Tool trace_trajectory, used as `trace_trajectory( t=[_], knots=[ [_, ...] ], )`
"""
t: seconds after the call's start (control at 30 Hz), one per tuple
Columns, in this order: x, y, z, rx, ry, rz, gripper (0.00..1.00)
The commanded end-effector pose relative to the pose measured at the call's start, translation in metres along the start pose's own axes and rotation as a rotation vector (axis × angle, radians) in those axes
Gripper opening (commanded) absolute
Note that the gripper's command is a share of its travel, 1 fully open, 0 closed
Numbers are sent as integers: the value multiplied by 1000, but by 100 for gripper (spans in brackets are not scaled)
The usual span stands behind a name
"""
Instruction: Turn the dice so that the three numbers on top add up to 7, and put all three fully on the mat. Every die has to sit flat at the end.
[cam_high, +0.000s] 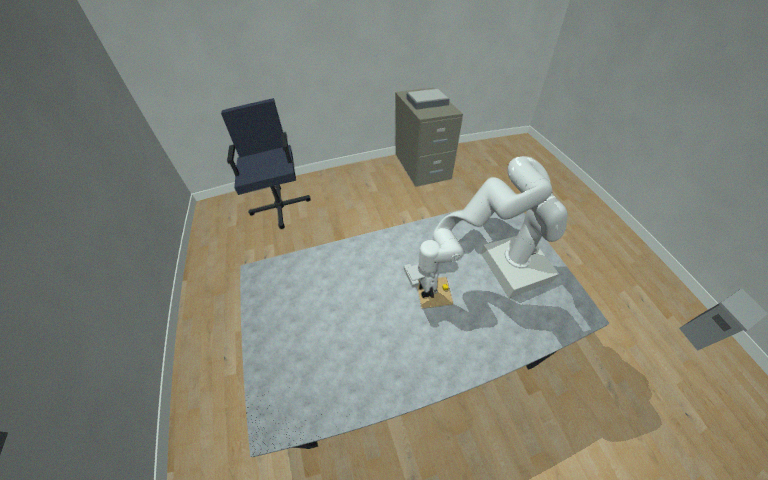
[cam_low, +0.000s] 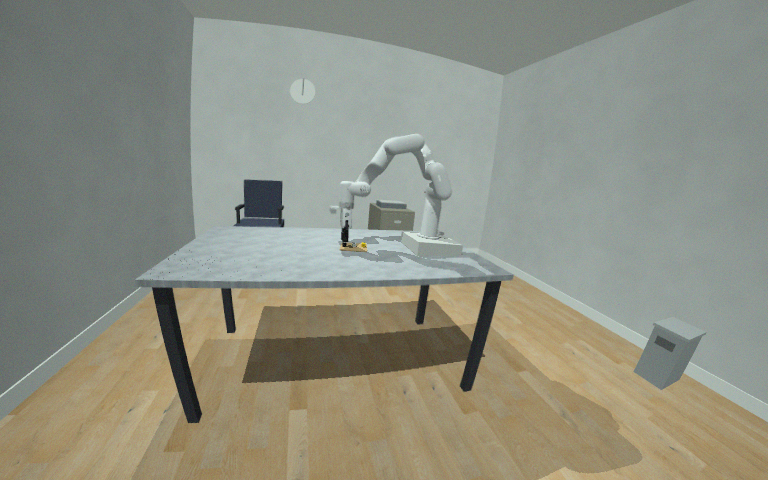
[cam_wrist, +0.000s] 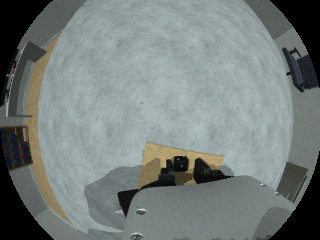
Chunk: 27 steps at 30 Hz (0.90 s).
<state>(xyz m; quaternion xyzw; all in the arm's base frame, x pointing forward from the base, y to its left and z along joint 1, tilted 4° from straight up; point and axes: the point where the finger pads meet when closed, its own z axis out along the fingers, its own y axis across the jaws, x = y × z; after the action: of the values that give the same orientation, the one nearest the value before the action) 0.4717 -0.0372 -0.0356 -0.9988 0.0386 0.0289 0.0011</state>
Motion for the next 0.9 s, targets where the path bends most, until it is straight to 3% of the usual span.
trace_trajectory(
  t=[0.0, 0.07, 0.3, 0.5, 0.53, 0.87],
  knots=[
    [1, -1, -28, 0, 4, 0, 36],
    [1, -1, -28, 0, 4, 0, 36],
    [1, -2, -57, 0, 4, 0, 36],
    [1, -2, -62, 0, 4, 0, 36],
    [1, -2, -62, 0, 4, 0, 100],
    [1, -2, -62, 0, 4, 0, 100]
  ],
)
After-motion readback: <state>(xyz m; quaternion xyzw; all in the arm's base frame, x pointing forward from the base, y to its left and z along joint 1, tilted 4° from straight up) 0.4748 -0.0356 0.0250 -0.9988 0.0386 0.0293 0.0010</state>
